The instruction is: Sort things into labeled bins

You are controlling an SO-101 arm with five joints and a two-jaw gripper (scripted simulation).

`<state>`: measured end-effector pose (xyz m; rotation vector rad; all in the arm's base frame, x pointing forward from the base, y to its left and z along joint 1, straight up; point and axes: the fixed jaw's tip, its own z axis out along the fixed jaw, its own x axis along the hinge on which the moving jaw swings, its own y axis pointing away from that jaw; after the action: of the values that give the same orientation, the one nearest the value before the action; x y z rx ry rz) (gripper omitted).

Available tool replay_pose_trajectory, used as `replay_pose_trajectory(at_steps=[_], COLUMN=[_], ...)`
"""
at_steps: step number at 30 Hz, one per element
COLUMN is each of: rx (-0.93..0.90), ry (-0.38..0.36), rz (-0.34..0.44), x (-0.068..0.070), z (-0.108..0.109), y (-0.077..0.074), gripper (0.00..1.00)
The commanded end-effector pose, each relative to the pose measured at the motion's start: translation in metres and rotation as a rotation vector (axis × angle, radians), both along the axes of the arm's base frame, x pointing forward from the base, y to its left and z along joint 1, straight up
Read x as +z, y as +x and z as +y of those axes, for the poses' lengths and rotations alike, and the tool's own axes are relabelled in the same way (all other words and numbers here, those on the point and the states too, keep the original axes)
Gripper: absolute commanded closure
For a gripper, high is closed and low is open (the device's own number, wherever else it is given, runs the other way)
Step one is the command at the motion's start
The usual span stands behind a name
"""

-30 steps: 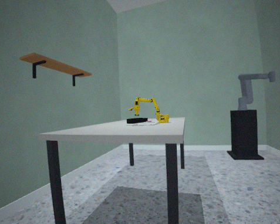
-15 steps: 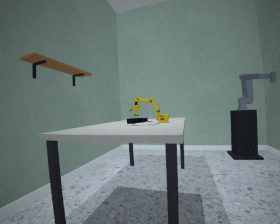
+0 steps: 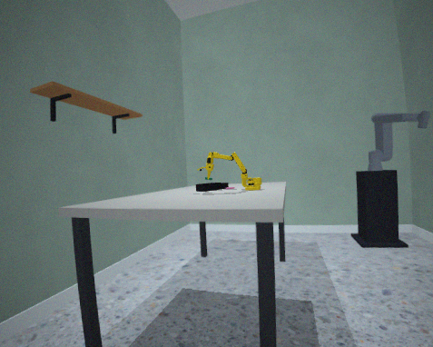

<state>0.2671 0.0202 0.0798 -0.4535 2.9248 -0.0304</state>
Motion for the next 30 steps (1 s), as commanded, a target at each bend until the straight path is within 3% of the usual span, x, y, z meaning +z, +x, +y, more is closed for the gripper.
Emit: replay_pose_trajectory(at_steps=[1, 12, 30], rx=[-0.028, -0.065, -0.307], ry=[0.007, 0.014, 0.065], rz=[-0.057, -0.071, -0.167], x=[0.011, 0.011, 0.012], z=[-0.003, -0.005, -0.022], y=[0.007, 0.011, 0.036], gripper=[1.0, 1.0, 1.0])
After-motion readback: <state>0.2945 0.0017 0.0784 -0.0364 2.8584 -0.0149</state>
